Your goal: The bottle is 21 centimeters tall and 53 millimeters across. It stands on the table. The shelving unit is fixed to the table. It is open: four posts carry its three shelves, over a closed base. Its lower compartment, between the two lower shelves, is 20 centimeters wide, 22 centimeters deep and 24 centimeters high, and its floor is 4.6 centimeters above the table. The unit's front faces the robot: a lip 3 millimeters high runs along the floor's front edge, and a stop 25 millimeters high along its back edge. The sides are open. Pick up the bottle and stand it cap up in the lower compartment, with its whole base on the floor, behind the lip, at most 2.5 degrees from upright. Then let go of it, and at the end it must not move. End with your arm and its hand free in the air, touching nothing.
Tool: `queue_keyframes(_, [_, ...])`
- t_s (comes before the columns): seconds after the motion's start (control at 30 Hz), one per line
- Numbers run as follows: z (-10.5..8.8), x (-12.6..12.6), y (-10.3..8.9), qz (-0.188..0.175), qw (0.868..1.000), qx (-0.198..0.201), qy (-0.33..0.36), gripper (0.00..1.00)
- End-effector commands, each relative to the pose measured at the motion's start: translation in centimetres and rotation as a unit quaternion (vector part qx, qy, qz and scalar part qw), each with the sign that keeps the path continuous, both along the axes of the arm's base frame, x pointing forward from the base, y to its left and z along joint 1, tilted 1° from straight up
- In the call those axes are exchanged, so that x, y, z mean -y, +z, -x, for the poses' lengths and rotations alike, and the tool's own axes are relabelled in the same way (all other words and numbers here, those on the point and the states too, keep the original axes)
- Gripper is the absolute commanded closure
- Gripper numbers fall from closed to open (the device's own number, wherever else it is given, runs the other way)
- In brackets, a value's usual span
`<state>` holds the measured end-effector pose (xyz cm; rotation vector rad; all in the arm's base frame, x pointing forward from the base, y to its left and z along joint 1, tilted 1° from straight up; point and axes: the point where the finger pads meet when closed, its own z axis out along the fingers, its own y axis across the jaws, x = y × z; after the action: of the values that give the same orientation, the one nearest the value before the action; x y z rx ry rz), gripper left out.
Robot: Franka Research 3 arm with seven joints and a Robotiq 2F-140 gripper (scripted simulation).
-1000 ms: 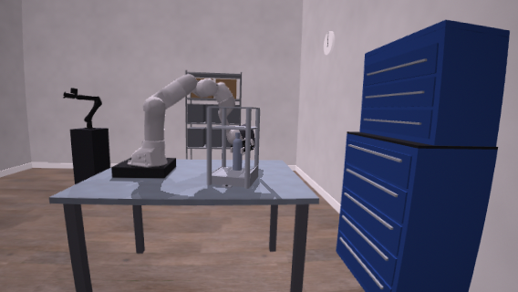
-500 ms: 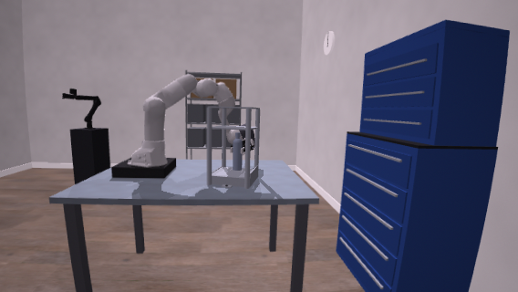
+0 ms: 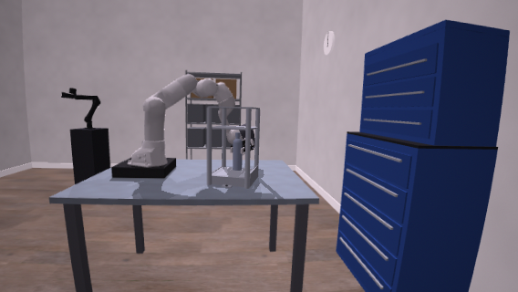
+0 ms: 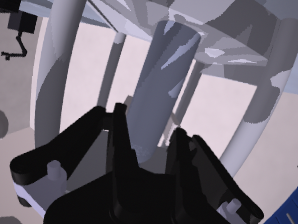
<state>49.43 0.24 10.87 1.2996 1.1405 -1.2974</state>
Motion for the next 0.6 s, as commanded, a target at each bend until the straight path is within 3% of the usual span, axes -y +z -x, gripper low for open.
queue_keyframes(0.0, [-0.09, 0.06, 0.21, 0.001, 1.000, 0.005, -0.002, 0.74])
queue_keyframes(0.07, [-0.09, 0.06, 0.21, 0.001, 1.000, 0.005, -0.002, 0.74])
queue_keyframes(0.1, [-0.09, 0.06, 0.21, 0.001, 1.000, 0.005, -0.002, 0.65])
queue_keyframes(0.17, [-0.09, 0.06, 0.21, 0.001, 1.000, 0.005, -0.002, 0.65])
queue_keyframes(0.2, [-0.09, 0.06, 0.21, 0.001, 1.000, 0.005, -0.002, 0.56])
queue_keyframes(0.57, [-0.09, 0.06, 0.21, 0.001, 1.000, 0.005, -0.002, 0.56])
